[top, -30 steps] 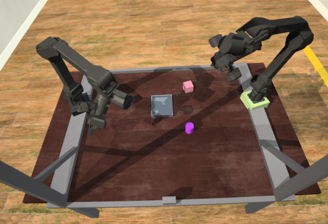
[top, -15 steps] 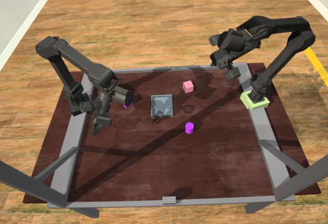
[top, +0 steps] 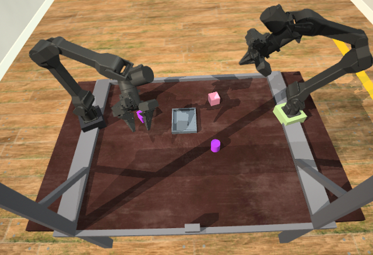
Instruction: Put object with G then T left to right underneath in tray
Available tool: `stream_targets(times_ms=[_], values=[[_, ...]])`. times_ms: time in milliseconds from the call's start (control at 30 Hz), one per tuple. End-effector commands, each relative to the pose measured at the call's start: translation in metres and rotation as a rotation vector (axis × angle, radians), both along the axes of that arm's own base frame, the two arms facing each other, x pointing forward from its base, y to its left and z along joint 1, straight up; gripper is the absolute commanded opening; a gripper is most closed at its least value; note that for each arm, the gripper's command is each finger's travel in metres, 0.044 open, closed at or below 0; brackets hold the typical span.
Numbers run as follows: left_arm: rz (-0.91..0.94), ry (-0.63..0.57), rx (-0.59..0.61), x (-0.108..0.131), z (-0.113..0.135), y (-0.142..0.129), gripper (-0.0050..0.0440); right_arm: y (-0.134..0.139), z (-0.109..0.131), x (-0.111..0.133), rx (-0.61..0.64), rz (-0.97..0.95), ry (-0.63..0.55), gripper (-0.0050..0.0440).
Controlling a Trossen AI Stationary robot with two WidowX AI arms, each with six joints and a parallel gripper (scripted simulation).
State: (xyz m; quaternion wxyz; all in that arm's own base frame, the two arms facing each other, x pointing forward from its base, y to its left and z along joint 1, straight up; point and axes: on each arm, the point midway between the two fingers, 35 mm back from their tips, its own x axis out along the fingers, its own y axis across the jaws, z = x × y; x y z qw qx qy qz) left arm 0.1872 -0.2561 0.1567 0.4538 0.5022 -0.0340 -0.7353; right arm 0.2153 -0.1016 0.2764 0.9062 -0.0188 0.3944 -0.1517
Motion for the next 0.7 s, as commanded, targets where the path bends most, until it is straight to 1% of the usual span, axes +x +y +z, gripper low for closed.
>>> stream_targets(times_ms=[0, 167, 333, 400, 433, 467, 533, 667], values=[[0.276, -0.047, -0.041, 0.037, 0.016, 0.020, 0.0400, -0.008, 0.016, -0.008, 0.073, -0.036, -0.176, -0.0050], [0.571, -0.044, -0.111, 0.071, 0.032, 0.046, 0.0400, -0.013, 0.034, -0.017, 0.106, -0.066, -0.327, -0.0050], [0.849, -0.037, -0.219, 0.099, 0.051, 0.078, 0.0400, -0.016, 0.052, -0.028, 0.113, -0.079, -0.469, -0.0050], [0.849, -0.037, -0.219, 0.099, 0.051, 0.078, 0.0400, -0.016, 0.052, -0.028, 0.113, -0.079, -0.469, -0.0050], [0.942, -0.012, -0.262, 0.104, 0.055, 0.085, 0.0400, -0.016, 0.055, -0.030, 0.112, -0.080, -0.495, -0.0050], [1.023, -0.012, -0.308, 0.112, 0.062, 0.097, 0.0400, -0.015, 0.061, -0.034, 0.107, -0.079, -0.538, -0.0050], [1.114, -0.022, -0.370, 0.122, 0.074, 0.116, 0.0400, -0.014, 0.069, -0.040, 0.095, -0.074, -0.598, -0.0050], [1.309, -0.013, -0.517, 0.133, 0.092, 0.146, 0.0400, -0.009, 0.081, -0.049, 0.069, -0.060, -0.675, -0.0050]])
